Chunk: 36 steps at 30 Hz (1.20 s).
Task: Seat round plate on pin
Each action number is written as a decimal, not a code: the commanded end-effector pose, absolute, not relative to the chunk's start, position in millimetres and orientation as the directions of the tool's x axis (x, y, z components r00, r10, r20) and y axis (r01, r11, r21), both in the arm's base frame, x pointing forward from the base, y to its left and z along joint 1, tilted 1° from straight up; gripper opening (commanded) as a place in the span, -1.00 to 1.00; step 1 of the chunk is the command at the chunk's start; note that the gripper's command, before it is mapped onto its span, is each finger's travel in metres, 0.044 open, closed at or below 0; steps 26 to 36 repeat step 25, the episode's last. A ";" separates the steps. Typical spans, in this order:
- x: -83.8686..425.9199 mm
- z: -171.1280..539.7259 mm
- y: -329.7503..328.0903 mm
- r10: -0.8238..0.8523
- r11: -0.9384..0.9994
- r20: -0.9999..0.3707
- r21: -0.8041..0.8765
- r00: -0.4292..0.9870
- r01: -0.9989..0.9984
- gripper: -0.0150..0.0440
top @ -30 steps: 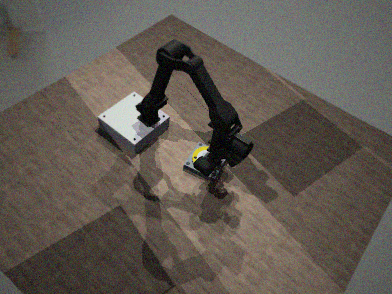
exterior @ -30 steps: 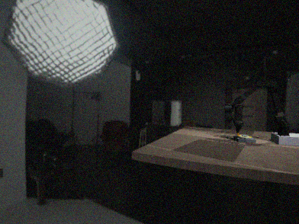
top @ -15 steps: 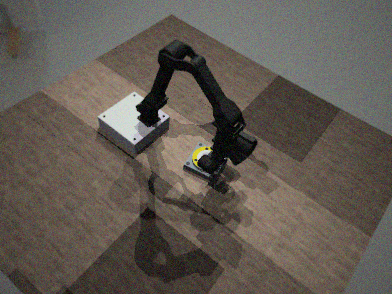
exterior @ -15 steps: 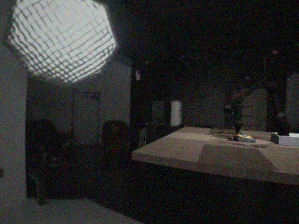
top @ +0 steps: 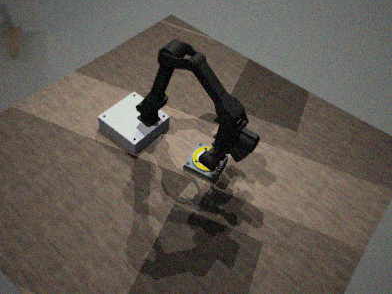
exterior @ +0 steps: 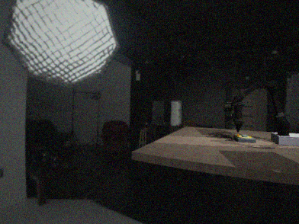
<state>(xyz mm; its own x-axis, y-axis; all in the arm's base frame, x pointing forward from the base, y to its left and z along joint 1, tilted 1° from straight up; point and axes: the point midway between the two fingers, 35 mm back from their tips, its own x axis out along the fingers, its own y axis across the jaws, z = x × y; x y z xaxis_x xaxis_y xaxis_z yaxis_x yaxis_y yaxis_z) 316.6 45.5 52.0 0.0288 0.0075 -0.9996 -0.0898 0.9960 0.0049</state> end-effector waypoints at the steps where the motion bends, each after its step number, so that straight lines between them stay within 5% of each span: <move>1: 315.9 75.5 45.3 0.014 0.996 -0.999 0.010 0.049 -0.086 -0.49; 36: 315.6 71.7 44.5 0.010 0.996 -0.999 0.006 0.045 -0.087 -0.49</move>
